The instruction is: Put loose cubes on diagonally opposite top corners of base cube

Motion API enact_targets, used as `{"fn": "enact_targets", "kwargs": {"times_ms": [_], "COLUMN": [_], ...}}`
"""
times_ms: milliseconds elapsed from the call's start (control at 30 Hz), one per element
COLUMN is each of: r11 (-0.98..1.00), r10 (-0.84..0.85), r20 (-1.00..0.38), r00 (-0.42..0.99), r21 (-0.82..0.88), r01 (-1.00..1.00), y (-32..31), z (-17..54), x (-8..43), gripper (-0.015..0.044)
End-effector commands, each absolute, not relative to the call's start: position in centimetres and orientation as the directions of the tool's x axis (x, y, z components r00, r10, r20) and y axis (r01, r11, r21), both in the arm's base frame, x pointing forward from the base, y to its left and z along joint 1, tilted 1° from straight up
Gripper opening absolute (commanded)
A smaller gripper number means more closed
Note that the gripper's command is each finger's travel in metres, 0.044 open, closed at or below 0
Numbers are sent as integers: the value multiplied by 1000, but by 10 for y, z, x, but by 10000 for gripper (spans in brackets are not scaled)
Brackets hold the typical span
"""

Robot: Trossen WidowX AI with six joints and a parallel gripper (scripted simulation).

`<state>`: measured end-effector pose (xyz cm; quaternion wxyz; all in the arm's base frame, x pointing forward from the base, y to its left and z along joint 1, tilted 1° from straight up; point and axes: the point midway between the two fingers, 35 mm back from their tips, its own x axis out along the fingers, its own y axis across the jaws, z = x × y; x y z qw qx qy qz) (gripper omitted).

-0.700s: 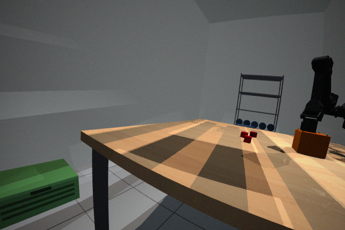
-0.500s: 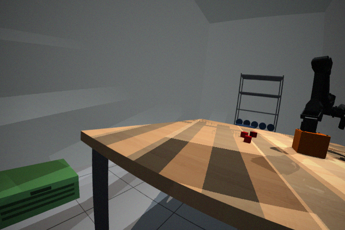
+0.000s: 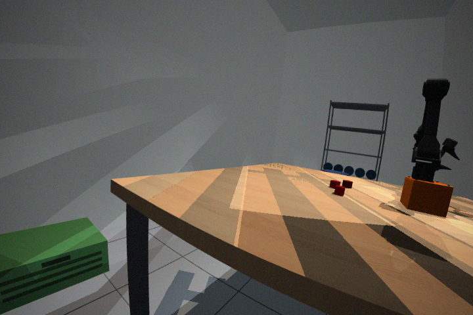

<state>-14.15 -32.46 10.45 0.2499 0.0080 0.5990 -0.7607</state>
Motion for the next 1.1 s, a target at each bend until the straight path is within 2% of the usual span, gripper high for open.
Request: {"fn": "enact_targets", "kwargs": {"times_ms": [0,267,500,800,1067], "r11": [23,376,638,843,871], "r10": [-492,-638,-654,-537,-342], "r20": [-391,-552,-688,-840,-939], "r00": [-778,-537,-314,-75,43], "r21": [-899,-832,-725,-535,-334], "r01": [438,408,260,-47,-359], "y": [-349,-367,-353,-298,-221], "z": [95,77,64,53,50], "x": [-96,2,89,187,250], "gripper": [265,265,265,265,265]}}
